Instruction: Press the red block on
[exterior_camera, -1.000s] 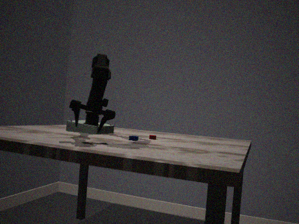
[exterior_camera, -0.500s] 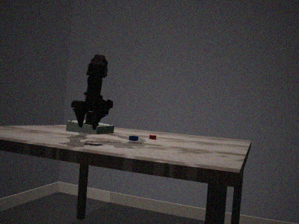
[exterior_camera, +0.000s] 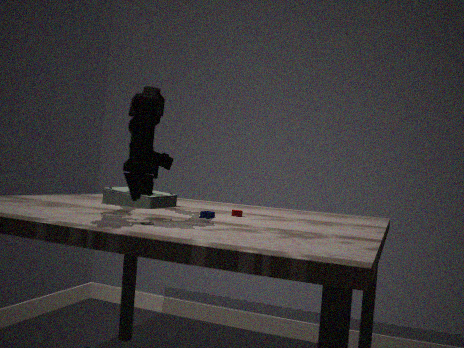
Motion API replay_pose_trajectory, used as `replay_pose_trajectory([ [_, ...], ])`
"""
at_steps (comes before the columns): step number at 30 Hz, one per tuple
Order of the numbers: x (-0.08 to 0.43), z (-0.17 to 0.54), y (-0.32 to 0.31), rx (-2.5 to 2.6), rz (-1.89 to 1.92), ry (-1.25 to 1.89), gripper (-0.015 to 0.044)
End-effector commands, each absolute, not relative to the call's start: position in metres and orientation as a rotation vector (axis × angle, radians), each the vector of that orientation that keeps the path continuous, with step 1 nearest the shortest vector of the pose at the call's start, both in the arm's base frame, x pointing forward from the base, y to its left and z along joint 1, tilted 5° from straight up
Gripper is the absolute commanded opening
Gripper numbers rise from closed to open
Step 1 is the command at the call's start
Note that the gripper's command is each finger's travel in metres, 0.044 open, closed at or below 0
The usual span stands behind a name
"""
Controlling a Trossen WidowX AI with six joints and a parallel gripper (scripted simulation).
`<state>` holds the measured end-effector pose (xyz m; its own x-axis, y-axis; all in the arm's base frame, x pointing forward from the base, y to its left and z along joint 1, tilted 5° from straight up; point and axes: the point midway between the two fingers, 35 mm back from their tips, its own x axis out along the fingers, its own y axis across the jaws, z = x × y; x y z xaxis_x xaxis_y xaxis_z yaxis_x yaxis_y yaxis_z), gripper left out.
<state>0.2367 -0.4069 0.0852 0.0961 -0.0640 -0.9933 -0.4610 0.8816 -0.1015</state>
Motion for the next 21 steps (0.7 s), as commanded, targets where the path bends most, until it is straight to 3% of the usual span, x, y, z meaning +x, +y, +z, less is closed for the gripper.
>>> replay_pose_trajectory([
  [1, 0.237, 0.084, -0.407, -0.456, 0.333, 1.449, 0.0440],
  [7, 0.280, 0.088, -0.367, -0.469, 0.339, 1.447, 0.0440],
  [15, 0.355, 0.092, -0.251, -0.496, 0.349, 1.445, 0.0440],
  [21, 0.385, 0.090, -0.148, -0.490, 0.352, 1.439, 0.0440],
])
